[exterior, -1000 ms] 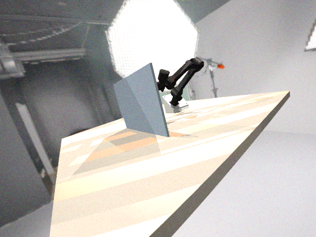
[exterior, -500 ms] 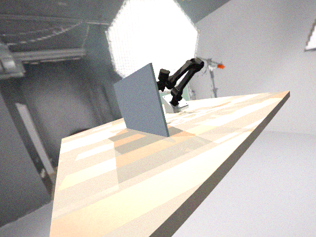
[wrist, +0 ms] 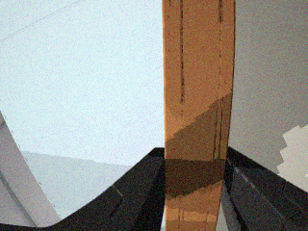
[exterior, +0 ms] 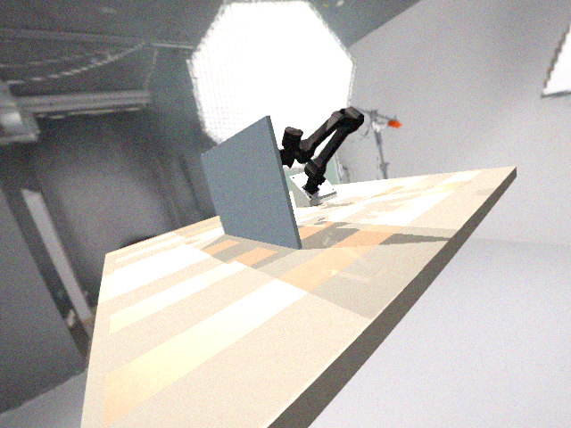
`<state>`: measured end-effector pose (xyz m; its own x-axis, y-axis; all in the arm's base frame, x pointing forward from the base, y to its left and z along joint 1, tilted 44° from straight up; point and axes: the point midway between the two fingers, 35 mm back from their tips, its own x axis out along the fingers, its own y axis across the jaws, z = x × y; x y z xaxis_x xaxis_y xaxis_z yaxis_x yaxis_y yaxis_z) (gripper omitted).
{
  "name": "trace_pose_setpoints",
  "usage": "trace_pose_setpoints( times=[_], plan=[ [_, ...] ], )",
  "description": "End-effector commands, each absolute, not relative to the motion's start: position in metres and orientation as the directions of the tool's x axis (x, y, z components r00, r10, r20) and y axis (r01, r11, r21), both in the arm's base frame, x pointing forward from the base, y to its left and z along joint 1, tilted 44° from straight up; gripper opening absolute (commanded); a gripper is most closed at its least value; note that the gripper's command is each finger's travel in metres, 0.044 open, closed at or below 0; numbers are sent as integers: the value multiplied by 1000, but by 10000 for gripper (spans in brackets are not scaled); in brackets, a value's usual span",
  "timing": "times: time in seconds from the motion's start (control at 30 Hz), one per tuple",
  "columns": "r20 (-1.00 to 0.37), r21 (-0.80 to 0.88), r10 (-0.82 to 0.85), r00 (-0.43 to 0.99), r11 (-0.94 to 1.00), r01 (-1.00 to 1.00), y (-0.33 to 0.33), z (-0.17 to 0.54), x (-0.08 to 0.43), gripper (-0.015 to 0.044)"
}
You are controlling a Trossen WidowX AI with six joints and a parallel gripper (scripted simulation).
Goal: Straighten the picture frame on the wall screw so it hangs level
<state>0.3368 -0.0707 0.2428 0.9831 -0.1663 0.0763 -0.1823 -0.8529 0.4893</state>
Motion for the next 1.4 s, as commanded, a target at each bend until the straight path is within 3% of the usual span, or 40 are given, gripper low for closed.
trace_pose_setpoints(
  times=[0.0,1.37],
  plan=[
    [94,490,-176,980,-849,-200,-72,250,336,0],
    [94,490,-176,980,-849,-200,-67,248,338,0]
  ],
)
